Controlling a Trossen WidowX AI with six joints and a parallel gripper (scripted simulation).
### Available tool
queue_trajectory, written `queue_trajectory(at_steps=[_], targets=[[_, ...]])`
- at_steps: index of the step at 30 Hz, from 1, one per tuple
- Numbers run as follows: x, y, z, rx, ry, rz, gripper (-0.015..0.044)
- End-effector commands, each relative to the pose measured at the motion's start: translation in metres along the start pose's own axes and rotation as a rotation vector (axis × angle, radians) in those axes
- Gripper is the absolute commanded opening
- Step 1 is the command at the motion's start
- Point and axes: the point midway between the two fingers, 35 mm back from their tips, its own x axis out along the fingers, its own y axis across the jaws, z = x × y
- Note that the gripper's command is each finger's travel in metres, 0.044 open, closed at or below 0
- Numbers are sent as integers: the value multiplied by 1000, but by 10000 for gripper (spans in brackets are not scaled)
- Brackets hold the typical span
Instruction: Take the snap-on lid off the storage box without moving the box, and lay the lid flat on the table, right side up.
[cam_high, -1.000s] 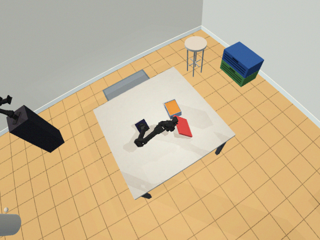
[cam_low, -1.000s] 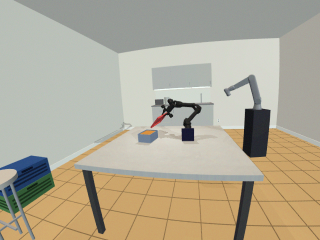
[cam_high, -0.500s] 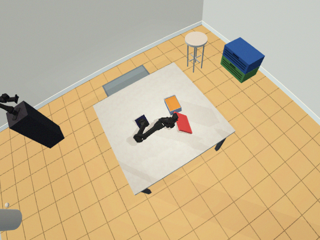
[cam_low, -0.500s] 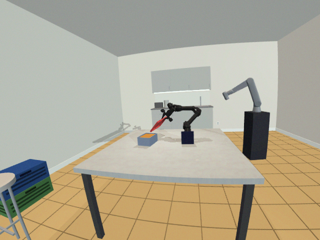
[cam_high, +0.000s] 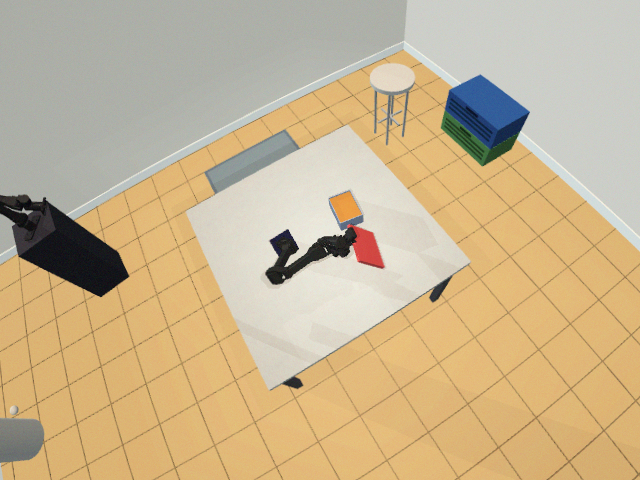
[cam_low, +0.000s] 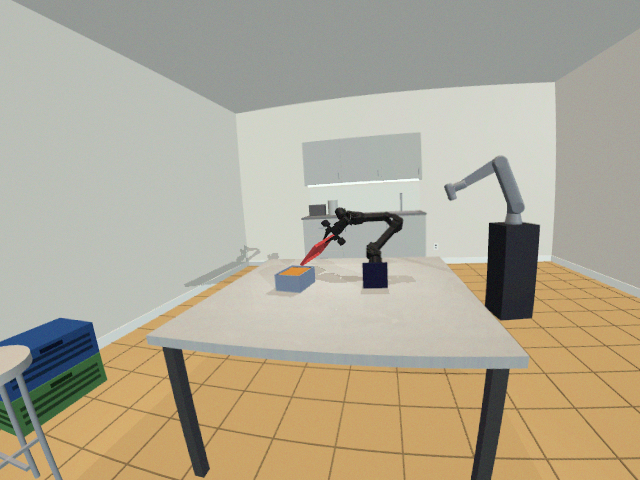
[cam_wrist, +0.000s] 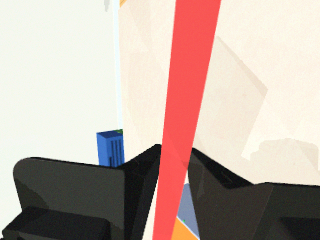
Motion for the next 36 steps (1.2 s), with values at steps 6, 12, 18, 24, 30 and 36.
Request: queue_trajectory(at_steps=[6,12,18,24,30,36], targets=[[4,-4,-1,-2,6,9,0],[7,-8,-1,-2,5,9,0],[10,-11,-1,-2,5,9,0],[13,-15,-1,-2,5,10,0],[16,-19,-1,-2,4,10,0],[19,-22,-1,-2,4,10,0]])
